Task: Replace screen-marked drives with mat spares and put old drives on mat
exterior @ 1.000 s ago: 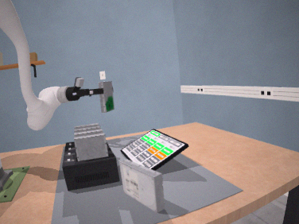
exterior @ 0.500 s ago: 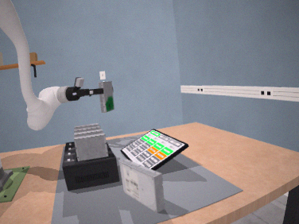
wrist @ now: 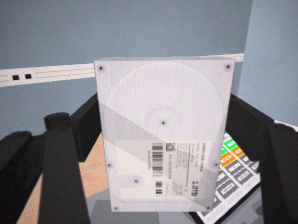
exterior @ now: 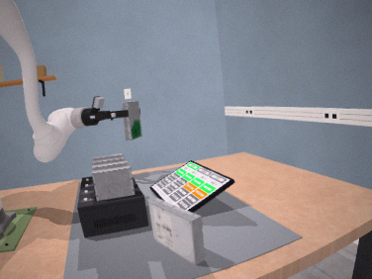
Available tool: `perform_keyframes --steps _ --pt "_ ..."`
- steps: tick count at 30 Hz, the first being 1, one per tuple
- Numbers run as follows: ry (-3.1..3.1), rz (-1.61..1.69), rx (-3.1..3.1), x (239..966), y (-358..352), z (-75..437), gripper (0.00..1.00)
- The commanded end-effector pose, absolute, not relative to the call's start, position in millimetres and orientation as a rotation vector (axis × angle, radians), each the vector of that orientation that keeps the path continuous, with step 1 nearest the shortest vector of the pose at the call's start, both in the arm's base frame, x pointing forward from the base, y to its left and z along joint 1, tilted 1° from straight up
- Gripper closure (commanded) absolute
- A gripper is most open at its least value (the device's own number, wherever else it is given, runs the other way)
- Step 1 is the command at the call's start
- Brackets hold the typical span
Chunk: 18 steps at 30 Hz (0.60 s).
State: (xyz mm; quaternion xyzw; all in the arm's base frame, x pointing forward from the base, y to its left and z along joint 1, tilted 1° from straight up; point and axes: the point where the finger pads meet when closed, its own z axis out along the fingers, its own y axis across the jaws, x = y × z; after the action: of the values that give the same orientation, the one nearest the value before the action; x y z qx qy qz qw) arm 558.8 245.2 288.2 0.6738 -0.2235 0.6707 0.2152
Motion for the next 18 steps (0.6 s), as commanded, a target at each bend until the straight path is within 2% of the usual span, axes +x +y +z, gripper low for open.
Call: perform_keyframes --steps 1,18 --pt "-0.621 1.861 1.868 558.0 246.2 288.8 0.9" --pt "-0.621 1.861 1.868 551.7 252.7 288.9 0.9"
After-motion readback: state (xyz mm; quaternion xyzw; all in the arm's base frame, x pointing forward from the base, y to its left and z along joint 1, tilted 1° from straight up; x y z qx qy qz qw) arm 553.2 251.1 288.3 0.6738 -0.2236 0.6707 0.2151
